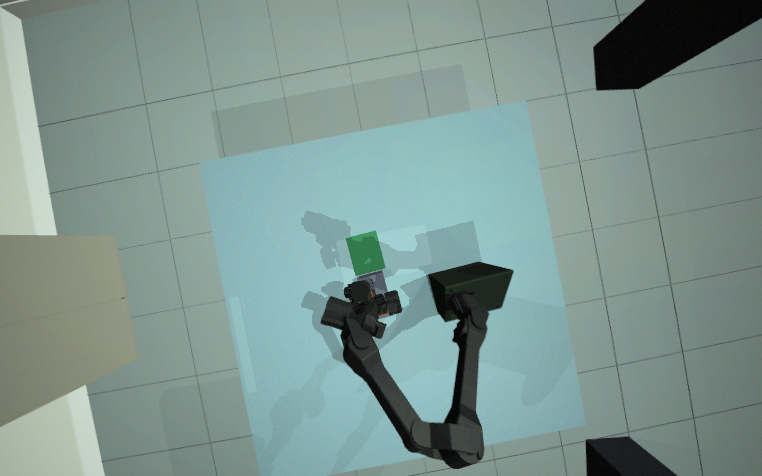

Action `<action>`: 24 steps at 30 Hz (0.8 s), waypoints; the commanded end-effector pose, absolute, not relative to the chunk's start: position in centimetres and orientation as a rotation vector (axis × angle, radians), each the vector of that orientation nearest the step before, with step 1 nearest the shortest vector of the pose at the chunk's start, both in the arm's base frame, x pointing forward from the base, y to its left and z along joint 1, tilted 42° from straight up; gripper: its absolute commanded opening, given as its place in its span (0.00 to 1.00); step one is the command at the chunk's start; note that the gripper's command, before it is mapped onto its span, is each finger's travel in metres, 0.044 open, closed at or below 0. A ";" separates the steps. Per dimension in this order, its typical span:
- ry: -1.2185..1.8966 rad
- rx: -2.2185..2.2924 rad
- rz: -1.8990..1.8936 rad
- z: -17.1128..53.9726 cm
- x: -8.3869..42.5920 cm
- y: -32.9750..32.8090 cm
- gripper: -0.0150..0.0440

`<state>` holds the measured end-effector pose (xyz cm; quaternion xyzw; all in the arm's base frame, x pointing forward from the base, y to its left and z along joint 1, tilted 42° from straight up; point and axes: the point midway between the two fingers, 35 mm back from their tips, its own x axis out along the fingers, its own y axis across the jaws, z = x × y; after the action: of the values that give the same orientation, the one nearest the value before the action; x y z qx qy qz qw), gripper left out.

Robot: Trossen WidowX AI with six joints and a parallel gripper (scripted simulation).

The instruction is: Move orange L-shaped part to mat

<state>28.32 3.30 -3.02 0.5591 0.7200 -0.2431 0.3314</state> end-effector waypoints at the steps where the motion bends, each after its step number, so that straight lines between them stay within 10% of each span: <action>1: 1.880 1.455 -0.632 -2.9 28.4 3.2 0.25; 24: 1.876 1.453 -0.635 -8.2 29.4 -3.0 0.25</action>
<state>29.22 -2.02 -7.31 0.5589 0.7184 -0.2435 0.3350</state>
